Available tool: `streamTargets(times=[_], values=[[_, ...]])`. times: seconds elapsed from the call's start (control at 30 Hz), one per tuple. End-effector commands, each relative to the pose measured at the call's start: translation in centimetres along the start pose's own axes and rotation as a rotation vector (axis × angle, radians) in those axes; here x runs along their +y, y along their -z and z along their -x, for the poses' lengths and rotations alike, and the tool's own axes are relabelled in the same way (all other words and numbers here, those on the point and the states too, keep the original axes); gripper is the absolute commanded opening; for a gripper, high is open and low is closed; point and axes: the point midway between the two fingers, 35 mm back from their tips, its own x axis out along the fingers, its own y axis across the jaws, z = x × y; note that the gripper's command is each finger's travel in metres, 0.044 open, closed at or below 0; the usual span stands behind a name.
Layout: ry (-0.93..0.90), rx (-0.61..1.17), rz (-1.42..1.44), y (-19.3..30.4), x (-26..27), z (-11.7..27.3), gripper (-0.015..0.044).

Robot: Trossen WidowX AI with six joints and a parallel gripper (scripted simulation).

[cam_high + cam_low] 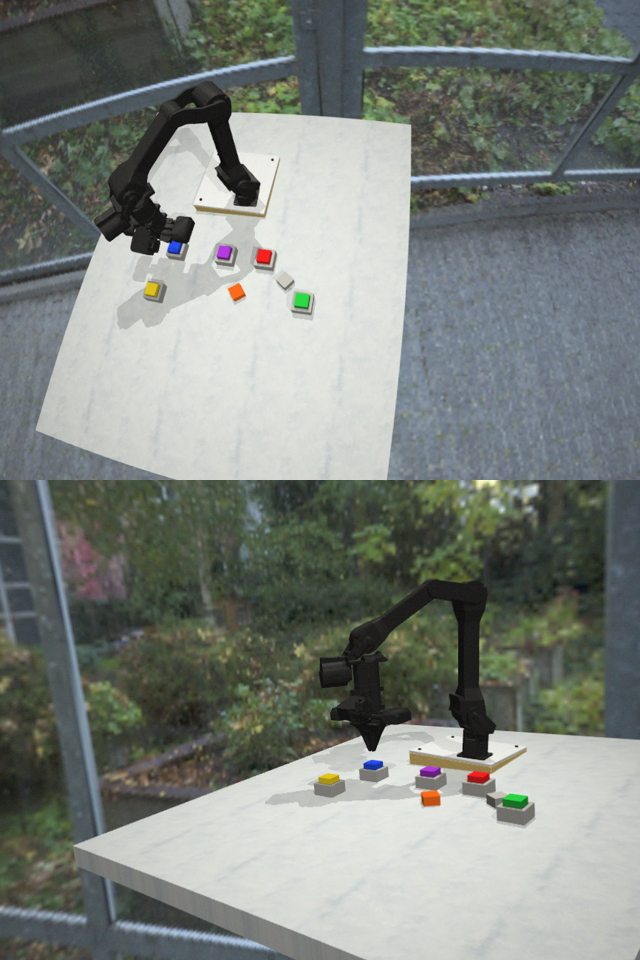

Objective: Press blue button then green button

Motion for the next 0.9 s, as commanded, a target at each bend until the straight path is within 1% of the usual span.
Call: streamTargets(times=[0.0, 0.67, 0.87], values=[[-0.004, -0.002, 0.003, 0.0, 0.1, -0.1, 0.002], [-0.004, -0.002, 0.003, 0.0, 0.1, -3.2, 0.002], [-0.004, -0.002, 0.003, 0.0, 0.1, -3.3, 0.002]])
